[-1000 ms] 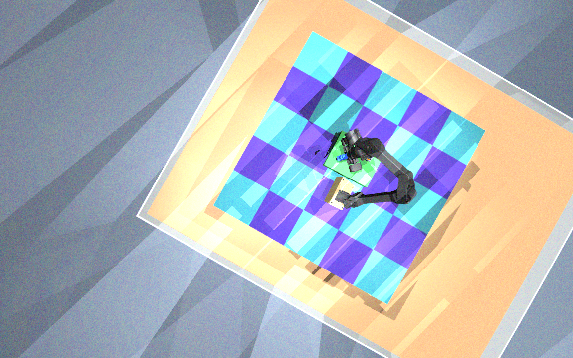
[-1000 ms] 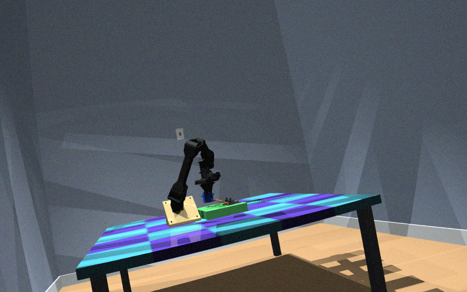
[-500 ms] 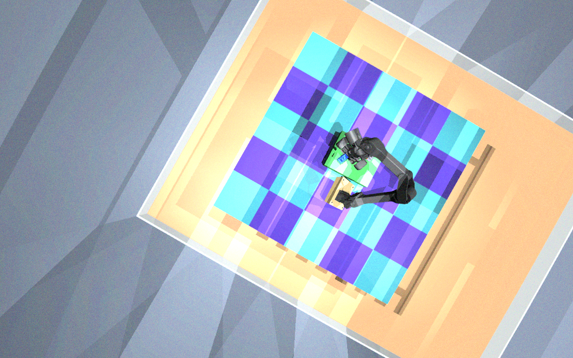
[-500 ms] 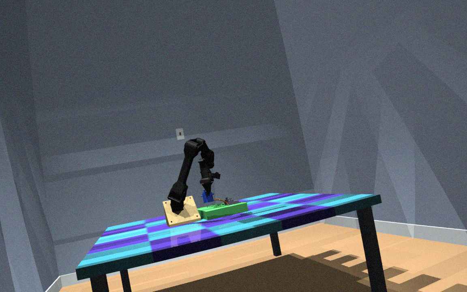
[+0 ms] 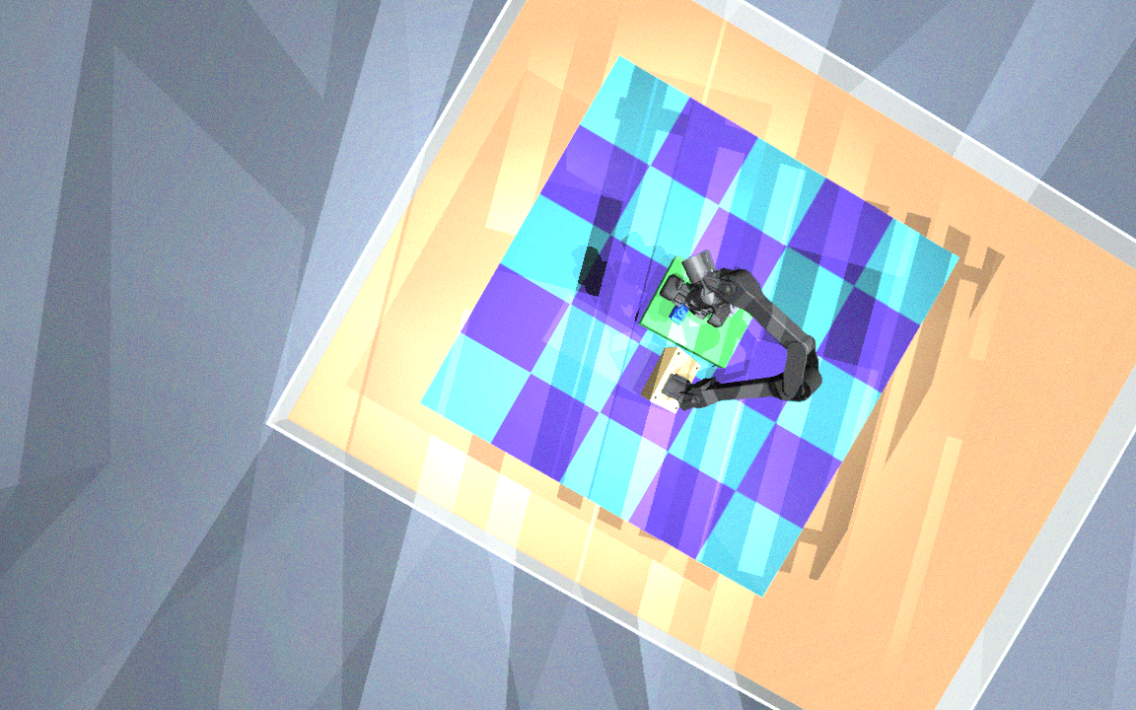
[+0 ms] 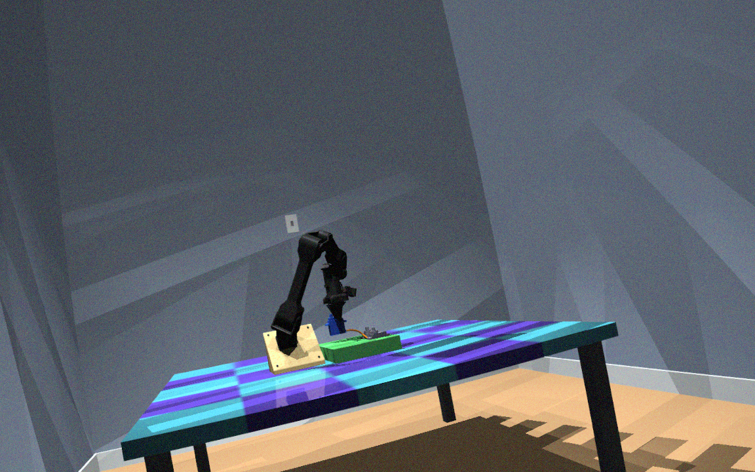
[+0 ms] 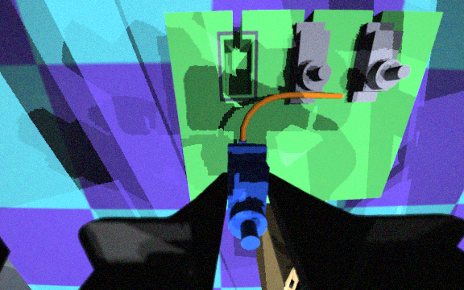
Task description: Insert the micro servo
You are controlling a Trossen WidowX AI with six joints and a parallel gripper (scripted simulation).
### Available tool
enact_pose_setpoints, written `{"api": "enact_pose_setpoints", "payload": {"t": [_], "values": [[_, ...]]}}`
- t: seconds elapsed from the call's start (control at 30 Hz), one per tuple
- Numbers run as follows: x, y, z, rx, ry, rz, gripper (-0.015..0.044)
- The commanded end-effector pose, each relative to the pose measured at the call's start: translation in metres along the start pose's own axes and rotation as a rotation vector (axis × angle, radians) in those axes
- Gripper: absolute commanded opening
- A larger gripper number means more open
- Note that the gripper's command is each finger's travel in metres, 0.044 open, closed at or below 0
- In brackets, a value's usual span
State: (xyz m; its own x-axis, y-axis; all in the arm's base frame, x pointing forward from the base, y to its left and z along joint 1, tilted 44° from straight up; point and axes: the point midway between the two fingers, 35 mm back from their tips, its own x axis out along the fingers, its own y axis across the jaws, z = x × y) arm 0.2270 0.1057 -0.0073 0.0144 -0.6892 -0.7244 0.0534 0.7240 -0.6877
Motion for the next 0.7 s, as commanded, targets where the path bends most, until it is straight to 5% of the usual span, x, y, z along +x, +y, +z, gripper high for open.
{"api": "enact_pose_setpoints", "payload": {"t": [0.0,0.67], "values": [[0.000,0.001,0.004,-0.011,0.003,0.004,0.0000],[-0.001,0.003,0.083,-0.009,-0.001,0.004,0.0000]]}}
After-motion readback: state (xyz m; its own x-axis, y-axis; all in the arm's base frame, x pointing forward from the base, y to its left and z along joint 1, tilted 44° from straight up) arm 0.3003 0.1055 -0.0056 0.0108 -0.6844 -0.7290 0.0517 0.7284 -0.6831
